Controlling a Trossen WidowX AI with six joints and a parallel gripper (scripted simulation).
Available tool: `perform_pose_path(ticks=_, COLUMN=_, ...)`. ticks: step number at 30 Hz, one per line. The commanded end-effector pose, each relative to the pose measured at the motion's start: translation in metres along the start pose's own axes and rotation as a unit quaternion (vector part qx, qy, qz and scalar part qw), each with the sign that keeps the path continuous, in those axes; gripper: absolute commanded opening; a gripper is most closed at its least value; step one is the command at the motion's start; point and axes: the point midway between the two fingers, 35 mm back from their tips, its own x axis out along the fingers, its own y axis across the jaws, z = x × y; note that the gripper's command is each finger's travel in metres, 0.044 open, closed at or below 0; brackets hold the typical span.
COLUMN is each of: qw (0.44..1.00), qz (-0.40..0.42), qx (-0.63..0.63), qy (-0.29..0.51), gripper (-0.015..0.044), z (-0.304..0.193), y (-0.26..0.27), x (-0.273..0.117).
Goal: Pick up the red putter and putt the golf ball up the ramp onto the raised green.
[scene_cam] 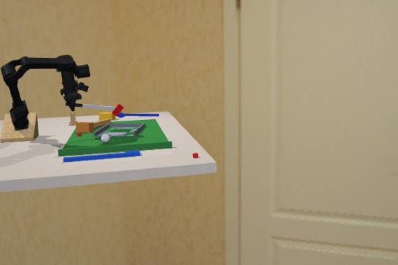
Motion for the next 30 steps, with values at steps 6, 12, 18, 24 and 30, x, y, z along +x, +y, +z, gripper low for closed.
perform_pose_path(ticks=6, qw=0.99, qz=-0.029, qx=0.136, qy=0.004, gripper=0.0, z=-0.045, y=-0.047, x=-0.009)
perform_pose_path(ticks=12, qw=0.973, qz=-0.05, qx=0.224, qy=0.01, gripper=0.0, z=-0.08, y=-0.072, x=-0.013)
perform_pose_path(ticks=18, qw=0.959, qz=-0.064, qx=0.274, qy=0.014, gripper=0.0, z=-0.101, y=-0.085, x=-0.015)
perform_pose_path(ticks=24, qw=0.958, qz=-0.064, qx=0.28, qy=0.016, gripper=0.0, z=-0.101, y=-0.085, x=-0.009)
perform_pose_path(ticks=30, qw=0.951, qz=-0.064, qx=0.301, qy=0.022, gripper=0.0, z=-0.103, y=-0.088, x=0.013)
